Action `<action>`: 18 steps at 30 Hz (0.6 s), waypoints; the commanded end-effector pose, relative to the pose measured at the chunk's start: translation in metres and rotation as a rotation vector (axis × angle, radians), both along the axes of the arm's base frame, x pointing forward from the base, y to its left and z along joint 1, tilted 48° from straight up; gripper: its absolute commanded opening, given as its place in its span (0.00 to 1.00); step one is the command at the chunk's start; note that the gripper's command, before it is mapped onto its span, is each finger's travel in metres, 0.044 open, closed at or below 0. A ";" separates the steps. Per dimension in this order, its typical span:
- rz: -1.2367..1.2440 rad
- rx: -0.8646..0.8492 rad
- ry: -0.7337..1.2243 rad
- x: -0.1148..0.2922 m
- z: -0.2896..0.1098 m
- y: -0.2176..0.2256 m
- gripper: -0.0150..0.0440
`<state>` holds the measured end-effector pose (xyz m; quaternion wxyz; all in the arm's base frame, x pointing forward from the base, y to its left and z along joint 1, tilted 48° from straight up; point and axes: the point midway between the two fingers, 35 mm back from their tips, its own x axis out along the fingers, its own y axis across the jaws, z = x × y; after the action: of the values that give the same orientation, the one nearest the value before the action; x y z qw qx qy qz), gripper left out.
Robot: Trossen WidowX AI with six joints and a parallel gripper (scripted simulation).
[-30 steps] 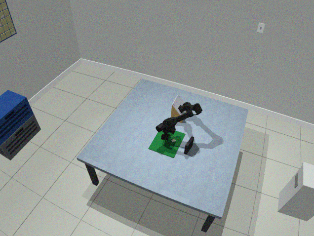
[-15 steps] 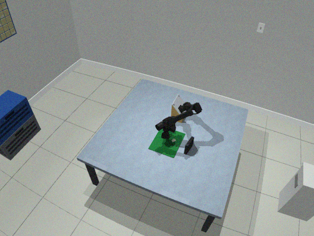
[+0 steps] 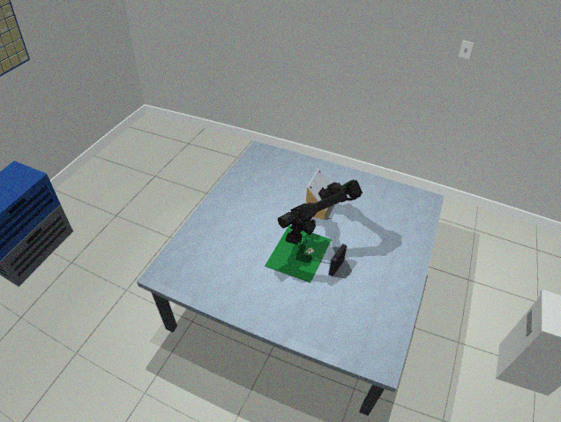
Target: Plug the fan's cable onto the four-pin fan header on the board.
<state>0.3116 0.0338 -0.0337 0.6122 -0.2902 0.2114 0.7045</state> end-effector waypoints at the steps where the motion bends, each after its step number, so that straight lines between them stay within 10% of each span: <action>1: -0.089 -0.015 0.092 0.001 0.005 0.002 0.25; 18: -0.486 -0.063 0.530 0.000 0.020 0.015 0.25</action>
<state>0.3115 0.0465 -0.0188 0.6706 -0.0928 0.4190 0.6051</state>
